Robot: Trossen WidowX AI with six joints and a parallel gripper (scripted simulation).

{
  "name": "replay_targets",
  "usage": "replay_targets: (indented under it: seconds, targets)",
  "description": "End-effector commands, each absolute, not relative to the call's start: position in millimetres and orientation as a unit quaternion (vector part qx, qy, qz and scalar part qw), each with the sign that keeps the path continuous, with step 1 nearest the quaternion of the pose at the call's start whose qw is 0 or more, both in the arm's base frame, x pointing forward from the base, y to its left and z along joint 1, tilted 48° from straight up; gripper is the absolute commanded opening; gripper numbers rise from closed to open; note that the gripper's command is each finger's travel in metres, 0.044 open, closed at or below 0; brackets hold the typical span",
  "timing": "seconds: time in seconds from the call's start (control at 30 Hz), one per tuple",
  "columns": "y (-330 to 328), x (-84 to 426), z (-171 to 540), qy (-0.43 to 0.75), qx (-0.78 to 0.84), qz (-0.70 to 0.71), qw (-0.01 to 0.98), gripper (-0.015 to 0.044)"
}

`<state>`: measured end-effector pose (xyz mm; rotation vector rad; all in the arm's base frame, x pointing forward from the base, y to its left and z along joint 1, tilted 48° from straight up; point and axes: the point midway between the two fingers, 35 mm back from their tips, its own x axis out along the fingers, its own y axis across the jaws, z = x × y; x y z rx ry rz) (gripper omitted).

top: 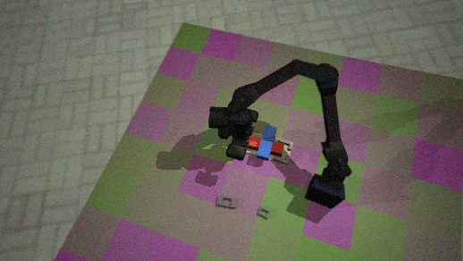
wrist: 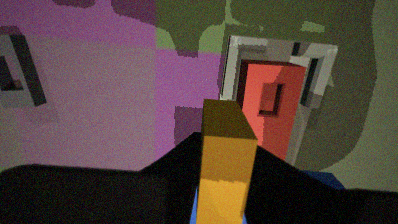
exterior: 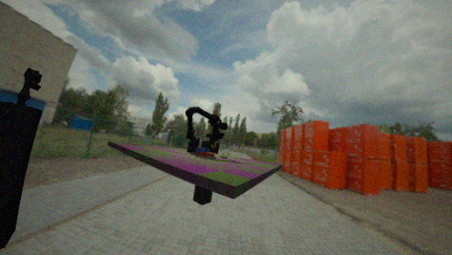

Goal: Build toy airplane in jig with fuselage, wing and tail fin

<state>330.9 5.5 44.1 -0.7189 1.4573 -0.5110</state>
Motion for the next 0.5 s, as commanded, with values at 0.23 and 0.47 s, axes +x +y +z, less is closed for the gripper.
replay_targets:
  seconds: [0.23, 0.47]
  targets:
    - [-24.3, 342.2, 65.1, 0.641, -0.333, -0.231, 0.652, 0.0]
    - [-31.0, 343.6, 69.3, 0.642, -0.337, -0.232, 0.649, 0.0065]
